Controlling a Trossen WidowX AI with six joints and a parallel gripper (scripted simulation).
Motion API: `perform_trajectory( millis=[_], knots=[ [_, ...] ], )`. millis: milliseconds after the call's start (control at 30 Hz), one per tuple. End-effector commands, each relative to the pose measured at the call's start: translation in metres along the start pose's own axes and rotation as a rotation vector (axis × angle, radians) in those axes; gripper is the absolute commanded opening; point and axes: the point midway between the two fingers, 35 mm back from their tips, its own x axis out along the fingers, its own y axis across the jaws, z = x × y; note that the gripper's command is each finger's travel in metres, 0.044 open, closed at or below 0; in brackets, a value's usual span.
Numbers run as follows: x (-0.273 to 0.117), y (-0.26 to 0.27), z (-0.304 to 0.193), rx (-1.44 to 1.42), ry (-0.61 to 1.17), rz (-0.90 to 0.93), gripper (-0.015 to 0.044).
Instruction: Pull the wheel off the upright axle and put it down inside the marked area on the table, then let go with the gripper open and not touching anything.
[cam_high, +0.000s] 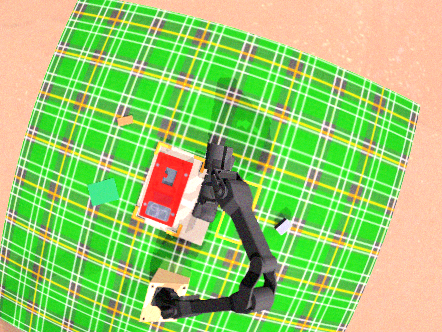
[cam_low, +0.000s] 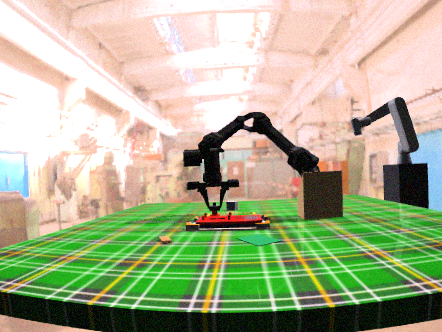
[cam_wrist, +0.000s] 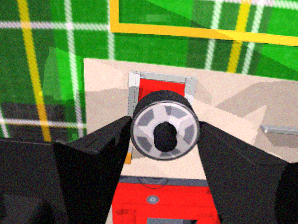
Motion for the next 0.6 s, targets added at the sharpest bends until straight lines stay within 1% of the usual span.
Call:
perform_trajectory(
  millis=[0, 567],
  knots=[
    [-0.0092, -0.0003, -0.0014, -0.012, 0.0, 0.008, 0.0],
    [-0.0148, -0.0003, -0.0015, -0.013, 0.0, 0.009, 0.0]
  ],
)
